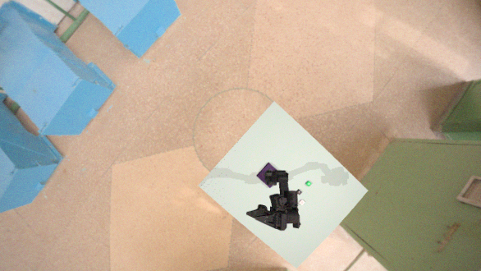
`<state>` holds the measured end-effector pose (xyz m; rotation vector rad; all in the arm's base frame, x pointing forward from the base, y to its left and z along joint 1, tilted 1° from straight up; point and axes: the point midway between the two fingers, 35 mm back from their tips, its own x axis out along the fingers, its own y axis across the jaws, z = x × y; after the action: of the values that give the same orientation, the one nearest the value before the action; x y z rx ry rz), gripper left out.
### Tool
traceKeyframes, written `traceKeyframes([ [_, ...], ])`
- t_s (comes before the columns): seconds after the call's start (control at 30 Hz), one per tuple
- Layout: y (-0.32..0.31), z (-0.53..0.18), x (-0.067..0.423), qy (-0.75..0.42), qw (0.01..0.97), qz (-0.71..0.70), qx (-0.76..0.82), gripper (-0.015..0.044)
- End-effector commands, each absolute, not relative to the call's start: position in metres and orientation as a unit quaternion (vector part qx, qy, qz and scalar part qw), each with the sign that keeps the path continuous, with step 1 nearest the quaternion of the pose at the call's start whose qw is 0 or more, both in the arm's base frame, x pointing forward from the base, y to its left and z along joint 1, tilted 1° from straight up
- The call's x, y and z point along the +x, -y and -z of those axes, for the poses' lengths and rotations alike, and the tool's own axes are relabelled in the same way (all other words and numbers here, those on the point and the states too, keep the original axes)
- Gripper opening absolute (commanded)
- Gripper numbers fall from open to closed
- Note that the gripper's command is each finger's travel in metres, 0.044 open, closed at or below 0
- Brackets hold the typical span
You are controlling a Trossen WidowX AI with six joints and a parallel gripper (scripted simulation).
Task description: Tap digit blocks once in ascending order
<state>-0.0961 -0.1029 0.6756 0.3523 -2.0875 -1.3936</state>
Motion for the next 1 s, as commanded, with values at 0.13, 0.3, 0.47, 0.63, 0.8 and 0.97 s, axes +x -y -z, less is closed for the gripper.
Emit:
traceKeyframes([
  [0.13,0.148,-0.694,-0.034,0.668,0.431,0.604,0.053,0.04],
  [0.3,0.19,-0.69,0.027,0.544,0.529,0.651,-0.005,0.04],
  [0.47,0.235,-0.664,0.098,0.388,0.627,0.673,-0.063,0.04],
  [0.63,0.271,-0.616,0.165,0.226,0.707,0.661,-0.111,0.04],
  [0.8,0.295,-0.553,0.221,0.066,0.769,0.619,-0.145,0.04],
  [0.97,0.304,-0.476,0.265,-0.093,0.813,0.55,-0.166,0.04],
])
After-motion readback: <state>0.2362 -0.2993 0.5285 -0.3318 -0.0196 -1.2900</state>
